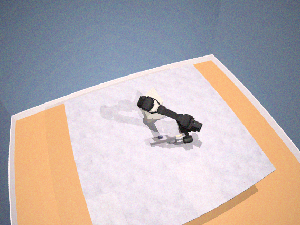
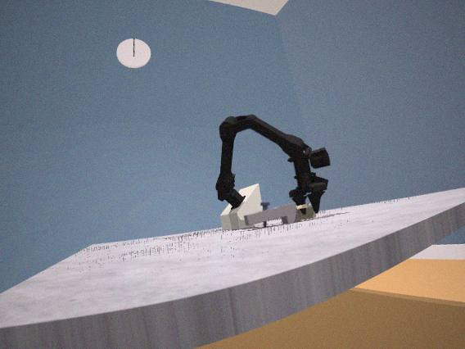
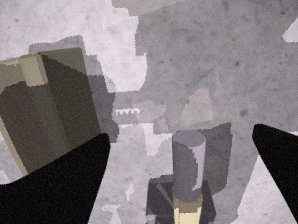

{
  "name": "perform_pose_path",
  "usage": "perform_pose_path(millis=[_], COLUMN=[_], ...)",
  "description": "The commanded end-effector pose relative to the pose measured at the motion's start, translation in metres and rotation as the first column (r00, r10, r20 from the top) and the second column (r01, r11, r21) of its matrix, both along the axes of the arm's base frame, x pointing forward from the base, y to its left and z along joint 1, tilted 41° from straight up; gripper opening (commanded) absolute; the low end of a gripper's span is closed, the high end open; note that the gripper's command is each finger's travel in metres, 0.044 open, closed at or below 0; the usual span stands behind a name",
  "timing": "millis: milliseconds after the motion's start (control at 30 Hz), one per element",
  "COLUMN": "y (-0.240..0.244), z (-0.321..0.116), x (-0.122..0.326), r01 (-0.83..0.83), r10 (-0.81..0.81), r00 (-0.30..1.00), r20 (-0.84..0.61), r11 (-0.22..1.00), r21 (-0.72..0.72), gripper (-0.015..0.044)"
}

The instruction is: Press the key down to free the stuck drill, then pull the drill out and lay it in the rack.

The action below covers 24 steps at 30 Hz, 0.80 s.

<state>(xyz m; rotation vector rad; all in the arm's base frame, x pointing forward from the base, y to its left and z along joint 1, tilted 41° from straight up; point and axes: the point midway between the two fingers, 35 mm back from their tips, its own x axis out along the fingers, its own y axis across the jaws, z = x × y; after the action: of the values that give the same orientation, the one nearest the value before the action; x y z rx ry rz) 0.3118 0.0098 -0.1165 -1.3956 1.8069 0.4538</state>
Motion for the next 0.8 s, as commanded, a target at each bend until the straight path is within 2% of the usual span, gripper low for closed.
perform_pose_path(millis=[0,533,767], y=[-0.0026,-0.007,-0.0048], z=[0.0012,0.003,0.0015], x=[-0.0013,-0.0035,-0.0025], r01=[-0.004,-0.004,0.0], r10=[0.004,0.004,0.0], r00=[1.0,1.0,1.0], r20=[-0.003,-0.003,-0.001], r11=[1.0,1.0,1.0], r21=[-0.005,-0.005,-0.001], gripper=[0.044,0.044,0.0256])
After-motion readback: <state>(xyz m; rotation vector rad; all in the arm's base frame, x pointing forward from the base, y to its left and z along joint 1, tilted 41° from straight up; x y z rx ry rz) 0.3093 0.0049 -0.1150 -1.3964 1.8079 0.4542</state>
